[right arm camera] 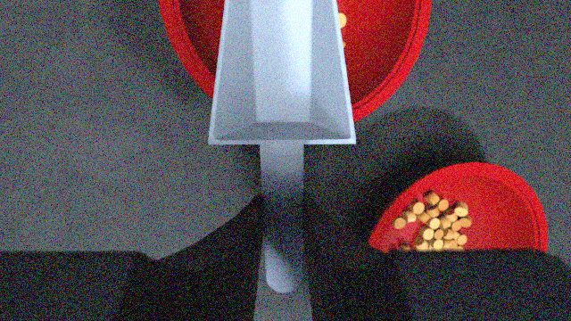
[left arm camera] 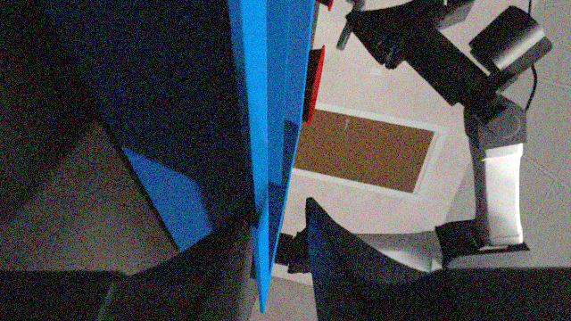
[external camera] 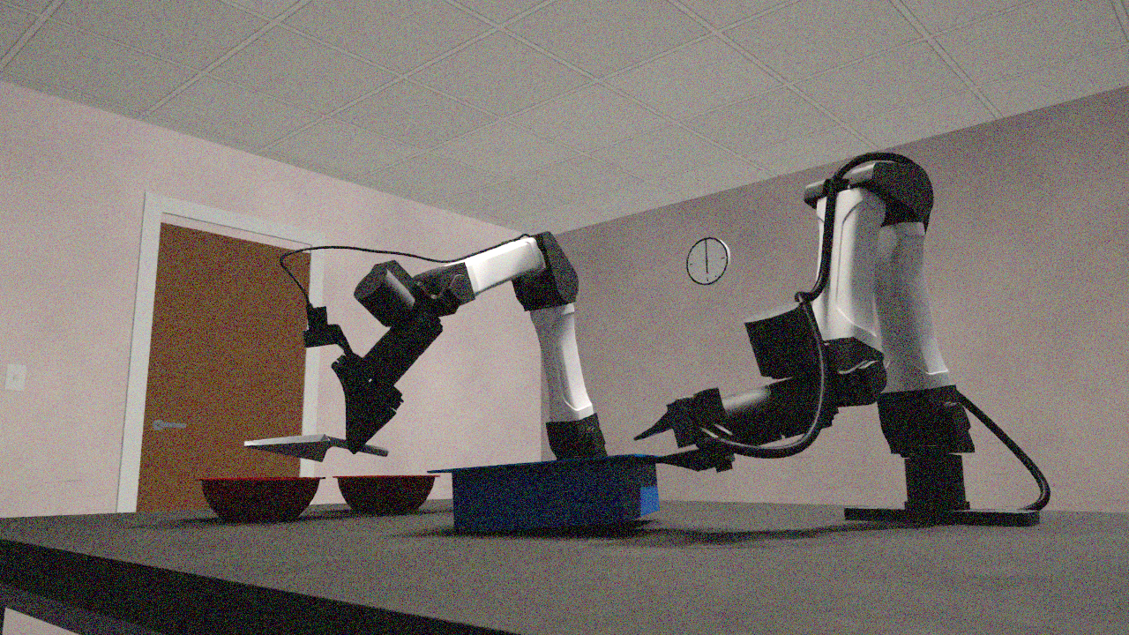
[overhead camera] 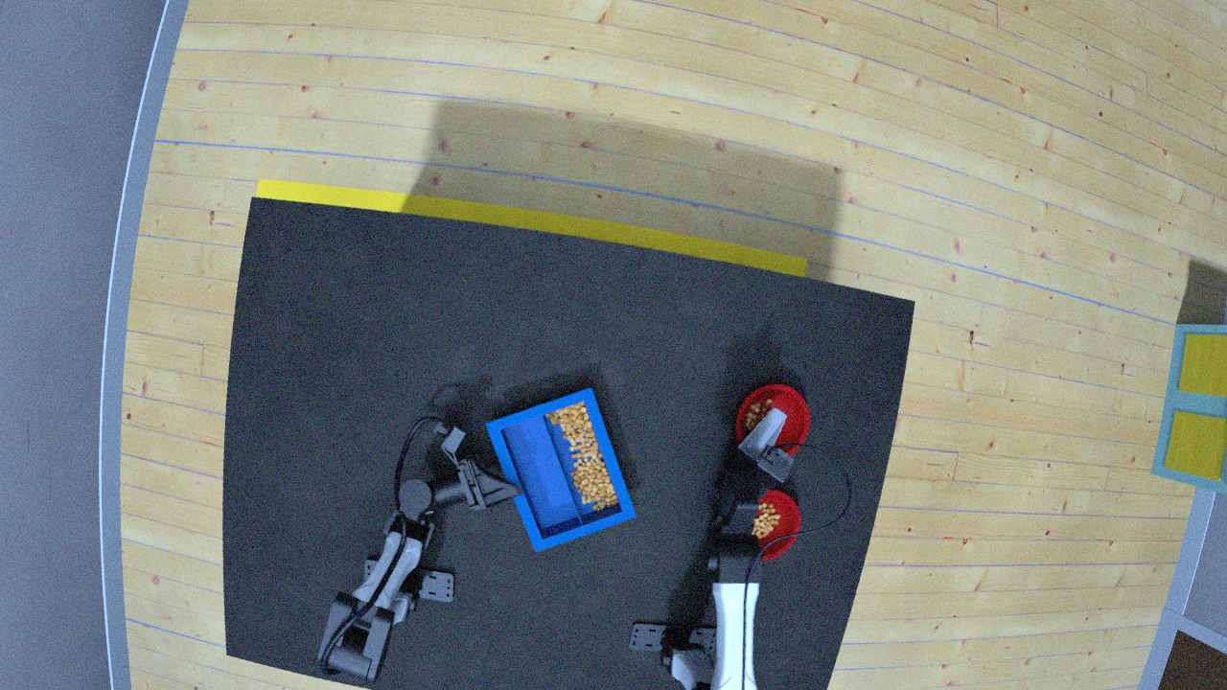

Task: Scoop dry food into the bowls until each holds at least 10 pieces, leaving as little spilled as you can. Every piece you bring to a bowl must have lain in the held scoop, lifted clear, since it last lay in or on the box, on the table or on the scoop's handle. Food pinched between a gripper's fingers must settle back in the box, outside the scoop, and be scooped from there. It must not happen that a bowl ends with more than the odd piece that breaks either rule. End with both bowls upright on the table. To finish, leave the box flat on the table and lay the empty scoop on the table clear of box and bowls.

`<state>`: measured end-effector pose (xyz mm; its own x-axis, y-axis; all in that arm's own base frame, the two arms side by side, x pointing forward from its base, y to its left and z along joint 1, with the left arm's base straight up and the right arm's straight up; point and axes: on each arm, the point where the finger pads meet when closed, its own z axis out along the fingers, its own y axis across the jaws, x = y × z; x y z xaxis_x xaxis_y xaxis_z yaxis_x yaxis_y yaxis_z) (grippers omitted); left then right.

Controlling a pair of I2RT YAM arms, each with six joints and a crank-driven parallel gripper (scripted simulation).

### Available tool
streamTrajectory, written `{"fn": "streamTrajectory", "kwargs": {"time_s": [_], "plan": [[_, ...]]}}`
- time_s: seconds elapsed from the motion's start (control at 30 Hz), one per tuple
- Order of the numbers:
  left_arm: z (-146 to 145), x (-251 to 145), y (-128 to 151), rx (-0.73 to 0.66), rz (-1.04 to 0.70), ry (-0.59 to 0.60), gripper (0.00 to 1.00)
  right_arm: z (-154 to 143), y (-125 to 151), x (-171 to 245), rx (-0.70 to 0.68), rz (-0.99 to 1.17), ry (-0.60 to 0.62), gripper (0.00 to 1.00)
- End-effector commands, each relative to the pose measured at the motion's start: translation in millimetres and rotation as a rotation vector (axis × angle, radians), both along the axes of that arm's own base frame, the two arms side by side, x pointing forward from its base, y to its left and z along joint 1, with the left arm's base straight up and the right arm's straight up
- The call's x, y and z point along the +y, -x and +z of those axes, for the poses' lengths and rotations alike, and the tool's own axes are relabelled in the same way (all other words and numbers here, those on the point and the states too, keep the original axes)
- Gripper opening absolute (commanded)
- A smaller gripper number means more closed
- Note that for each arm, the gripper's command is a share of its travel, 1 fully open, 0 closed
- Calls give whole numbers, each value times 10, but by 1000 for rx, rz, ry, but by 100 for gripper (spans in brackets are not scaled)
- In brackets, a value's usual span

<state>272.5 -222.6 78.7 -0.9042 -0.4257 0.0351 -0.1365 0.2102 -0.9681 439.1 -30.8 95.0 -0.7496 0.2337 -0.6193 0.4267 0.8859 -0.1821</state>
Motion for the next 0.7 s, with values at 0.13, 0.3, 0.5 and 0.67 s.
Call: {"fn": "streamTrajectory", "kwargs": {"time_s": [0.13, 0.3, 0.5, 0.67], "plan": [[177, -20, -53, -103, -17, 31, 27, 307, -87, -8, -88, -2, 8, 0], [48, 27, -36, -79, -6, 23, 27, 307, -87, -8, -88, -2, 8, 0], [-9, 49, -26, -77, -4, 23, 27, 307, -87, -8, -88, -2, 8, 0], [-53, 64, 0, -71, -2, 21, 27, 307, -87, -8, -88, -2, 8, 0]]}}
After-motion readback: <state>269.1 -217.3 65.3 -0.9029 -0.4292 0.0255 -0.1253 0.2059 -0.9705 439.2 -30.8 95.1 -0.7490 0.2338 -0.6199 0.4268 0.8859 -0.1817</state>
